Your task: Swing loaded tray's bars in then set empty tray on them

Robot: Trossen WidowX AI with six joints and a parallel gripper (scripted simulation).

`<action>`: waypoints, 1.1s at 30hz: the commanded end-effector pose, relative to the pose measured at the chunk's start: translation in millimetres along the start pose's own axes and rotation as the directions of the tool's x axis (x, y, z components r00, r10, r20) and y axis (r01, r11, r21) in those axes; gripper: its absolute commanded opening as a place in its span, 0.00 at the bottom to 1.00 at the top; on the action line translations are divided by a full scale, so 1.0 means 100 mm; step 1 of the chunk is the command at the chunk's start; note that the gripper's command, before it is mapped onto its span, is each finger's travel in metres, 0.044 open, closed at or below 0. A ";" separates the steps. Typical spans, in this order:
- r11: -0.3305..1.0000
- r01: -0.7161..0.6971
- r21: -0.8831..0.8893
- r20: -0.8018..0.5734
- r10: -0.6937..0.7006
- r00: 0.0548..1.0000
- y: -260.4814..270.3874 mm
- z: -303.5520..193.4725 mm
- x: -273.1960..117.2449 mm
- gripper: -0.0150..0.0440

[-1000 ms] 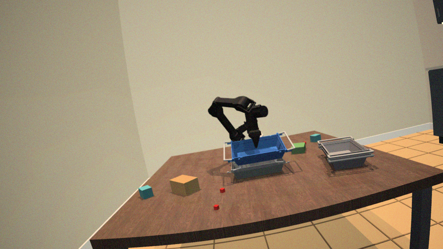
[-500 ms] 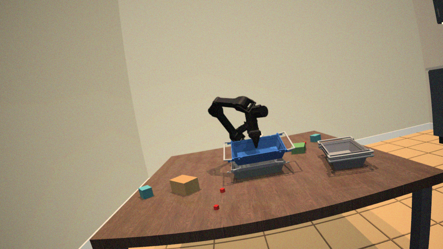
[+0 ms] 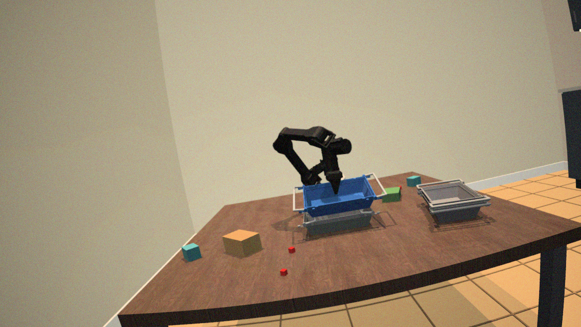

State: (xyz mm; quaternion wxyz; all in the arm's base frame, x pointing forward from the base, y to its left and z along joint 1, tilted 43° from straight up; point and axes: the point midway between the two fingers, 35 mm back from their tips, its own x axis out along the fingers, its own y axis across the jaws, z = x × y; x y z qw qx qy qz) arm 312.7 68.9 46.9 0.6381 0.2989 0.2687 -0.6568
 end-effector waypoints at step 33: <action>1.000 0.023 0.003 0.004 -0.023 1.000 -0.06 0.06 0.12 0.25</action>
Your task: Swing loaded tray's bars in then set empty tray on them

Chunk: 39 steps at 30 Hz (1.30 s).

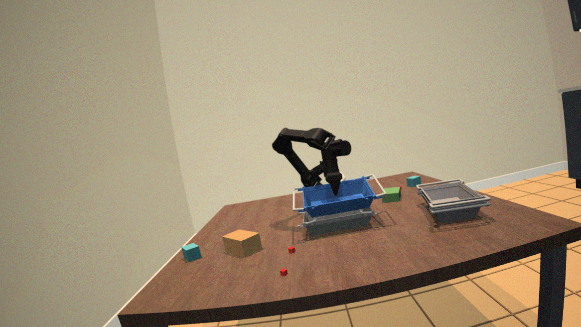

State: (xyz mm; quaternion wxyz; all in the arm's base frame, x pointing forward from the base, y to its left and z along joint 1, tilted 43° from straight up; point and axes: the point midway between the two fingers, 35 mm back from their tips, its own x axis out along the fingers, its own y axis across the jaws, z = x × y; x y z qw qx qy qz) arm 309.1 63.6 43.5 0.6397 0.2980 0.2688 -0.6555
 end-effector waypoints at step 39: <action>1.000 0.003 0.000 0.001 -0.003 1.000 -0.01 0.01 0.01 0.25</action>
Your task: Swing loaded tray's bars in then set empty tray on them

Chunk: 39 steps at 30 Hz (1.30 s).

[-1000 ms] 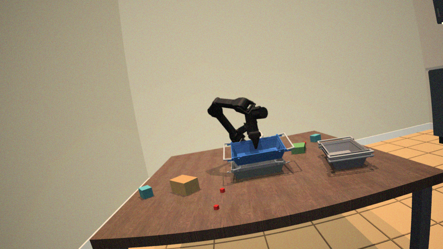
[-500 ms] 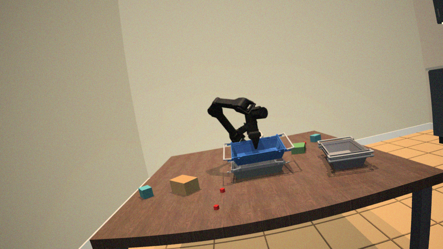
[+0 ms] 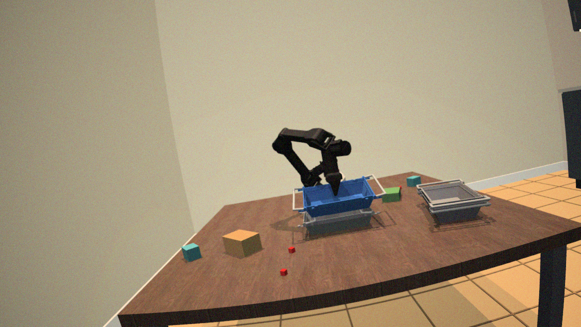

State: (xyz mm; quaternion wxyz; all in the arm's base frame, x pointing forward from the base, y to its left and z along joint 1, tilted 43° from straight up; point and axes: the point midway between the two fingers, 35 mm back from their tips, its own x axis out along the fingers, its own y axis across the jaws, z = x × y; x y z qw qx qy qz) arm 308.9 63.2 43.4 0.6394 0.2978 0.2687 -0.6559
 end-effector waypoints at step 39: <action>1.000 0.025 0.006 0.003 -0.025 1.000 -0.06 0.06 0.13 0.25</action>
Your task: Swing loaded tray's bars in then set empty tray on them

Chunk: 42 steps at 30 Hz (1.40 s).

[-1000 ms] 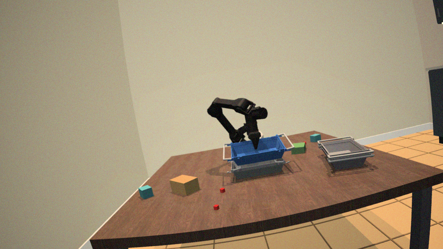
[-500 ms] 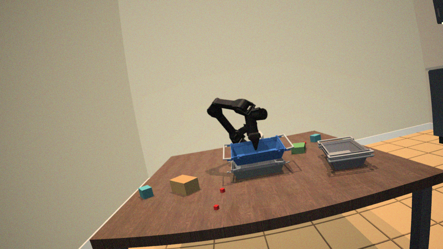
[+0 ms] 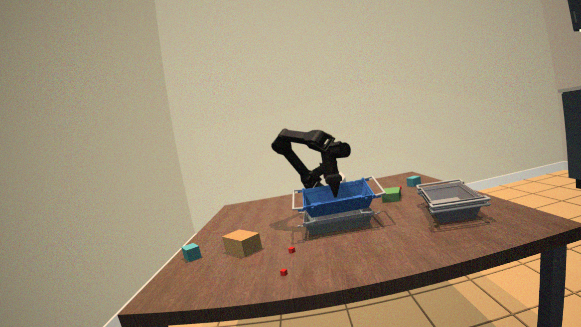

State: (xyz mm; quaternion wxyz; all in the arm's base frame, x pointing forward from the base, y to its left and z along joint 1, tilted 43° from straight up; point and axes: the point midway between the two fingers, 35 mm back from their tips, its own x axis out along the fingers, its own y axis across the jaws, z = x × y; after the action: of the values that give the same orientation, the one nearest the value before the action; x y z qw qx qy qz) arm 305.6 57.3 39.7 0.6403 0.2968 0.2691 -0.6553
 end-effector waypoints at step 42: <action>1.000 0.026 0.009 0.002 -0.026 1.000 -0.05 0.06 0.13 0.25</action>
State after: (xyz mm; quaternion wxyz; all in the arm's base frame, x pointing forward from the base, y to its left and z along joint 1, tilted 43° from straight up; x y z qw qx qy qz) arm 303.7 53.1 37.0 0.6422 0.2972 0.2686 -0.6535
